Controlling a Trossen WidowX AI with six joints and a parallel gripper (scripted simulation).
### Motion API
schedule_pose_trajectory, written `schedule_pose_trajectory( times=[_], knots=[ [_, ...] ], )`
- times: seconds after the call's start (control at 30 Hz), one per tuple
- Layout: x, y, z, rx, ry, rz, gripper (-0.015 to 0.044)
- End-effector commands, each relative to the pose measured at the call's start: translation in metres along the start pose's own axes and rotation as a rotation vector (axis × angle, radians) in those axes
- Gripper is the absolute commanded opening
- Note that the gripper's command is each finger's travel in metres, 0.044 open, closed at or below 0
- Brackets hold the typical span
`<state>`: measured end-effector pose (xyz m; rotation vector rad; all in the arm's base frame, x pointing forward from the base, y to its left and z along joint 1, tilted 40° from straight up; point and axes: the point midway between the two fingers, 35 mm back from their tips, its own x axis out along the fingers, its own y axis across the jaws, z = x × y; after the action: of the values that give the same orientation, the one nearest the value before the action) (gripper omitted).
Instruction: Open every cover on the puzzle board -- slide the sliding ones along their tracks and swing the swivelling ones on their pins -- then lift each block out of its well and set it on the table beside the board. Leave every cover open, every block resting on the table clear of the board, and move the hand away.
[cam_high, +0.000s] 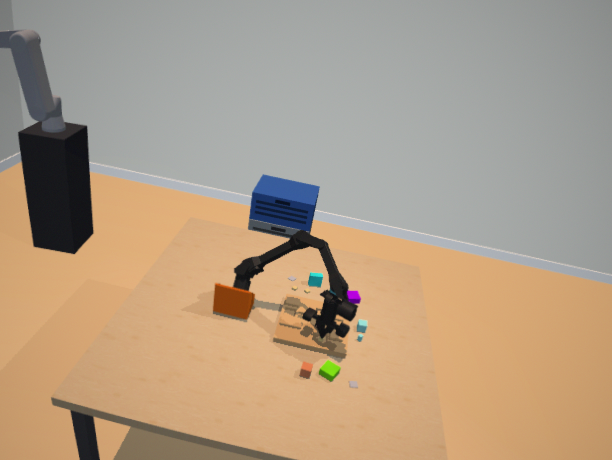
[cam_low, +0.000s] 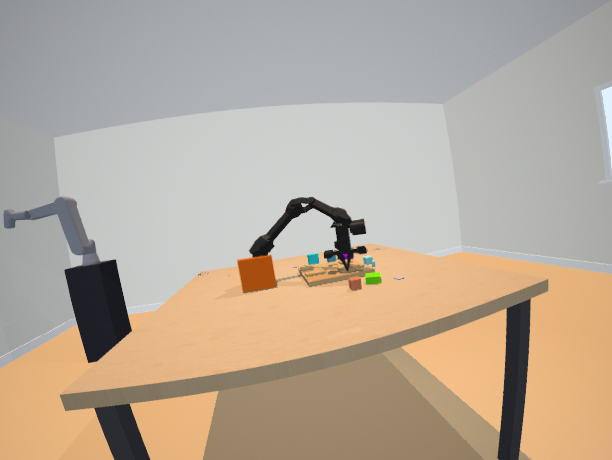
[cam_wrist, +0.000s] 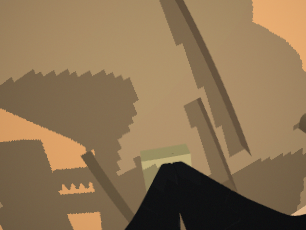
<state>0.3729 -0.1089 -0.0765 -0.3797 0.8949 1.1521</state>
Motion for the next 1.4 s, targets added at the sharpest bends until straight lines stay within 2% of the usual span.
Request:
schedule_pose_trajectory(
  times=[0.0,0.37,0.43,0.57,0.7,0.83,1.37],
  knots=[
    [0.002,0.001,0.002,-0.002,-0.003,0.006,0.0000],
    [-0.010,0.001,-0.002,-0.001,-0.001,0.005,0.0000],
    [-0.010,0.001,-0.002,0.006,-0.004,0.004,0.0053],
    [-0.034,0.000,-0.003,0.003,-0.001,0.004,0.0144],
    [-0.059,0.001,-0.003,-0.001,0.000,0.006,0.0144],
    [-0.063,0.001,-0.004,-0.001,0.000,0.006,0.0144],
    [-0.028,0.002,-0.003,-0.001,-0.001,0.006,0.0144]
  ],
)
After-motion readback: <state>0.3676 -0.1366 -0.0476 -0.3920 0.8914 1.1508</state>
